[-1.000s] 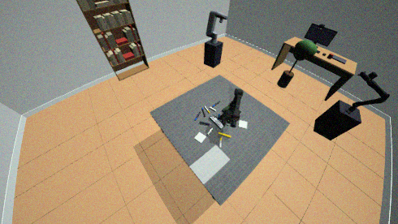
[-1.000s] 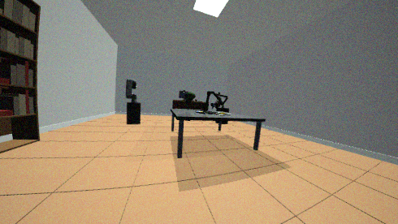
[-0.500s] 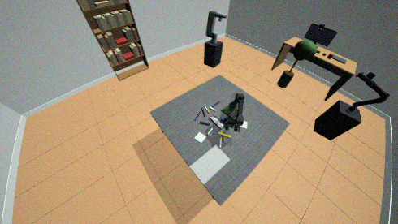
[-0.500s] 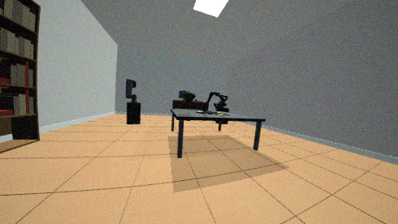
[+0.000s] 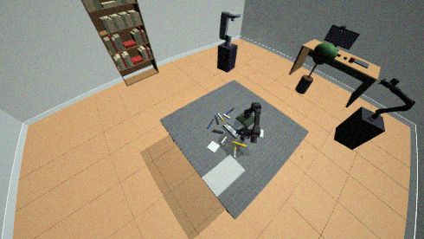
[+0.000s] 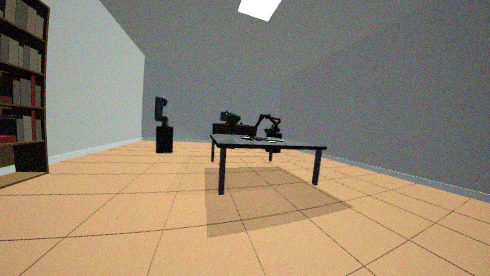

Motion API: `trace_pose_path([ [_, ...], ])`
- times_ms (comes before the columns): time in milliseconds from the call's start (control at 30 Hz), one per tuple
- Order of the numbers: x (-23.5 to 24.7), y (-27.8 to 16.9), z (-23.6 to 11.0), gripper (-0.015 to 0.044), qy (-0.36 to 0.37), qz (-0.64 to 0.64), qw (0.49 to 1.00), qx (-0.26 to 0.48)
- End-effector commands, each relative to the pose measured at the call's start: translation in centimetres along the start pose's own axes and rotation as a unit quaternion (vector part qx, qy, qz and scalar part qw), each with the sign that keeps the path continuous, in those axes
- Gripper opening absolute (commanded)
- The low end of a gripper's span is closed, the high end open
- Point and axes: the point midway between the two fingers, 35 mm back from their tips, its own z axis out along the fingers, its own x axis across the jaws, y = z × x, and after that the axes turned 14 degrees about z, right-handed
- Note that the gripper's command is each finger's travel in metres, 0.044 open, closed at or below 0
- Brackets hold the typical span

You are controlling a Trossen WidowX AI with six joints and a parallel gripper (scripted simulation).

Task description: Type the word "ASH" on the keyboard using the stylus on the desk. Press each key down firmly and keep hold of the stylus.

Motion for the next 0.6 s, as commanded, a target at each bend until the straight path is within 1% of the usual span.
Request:
trace_pose_path([
  [0, 0.21, 0.51, 0.28, 0.0, 0.002, 0.0, 1.0, 0.0],
  [100, 0.21, 0.51, 0.28, 0.0, 0.002, 0.0, 1.0, 0.0],
  [200, 0.2, 0.69, 0.31, 0.0079, 0.002, 0.0, 1.0, 0.0],
  [567, 0.23, 1.03, 0.43, 0.0081, 0.002, 0.0, 1.0, 0.0],
])
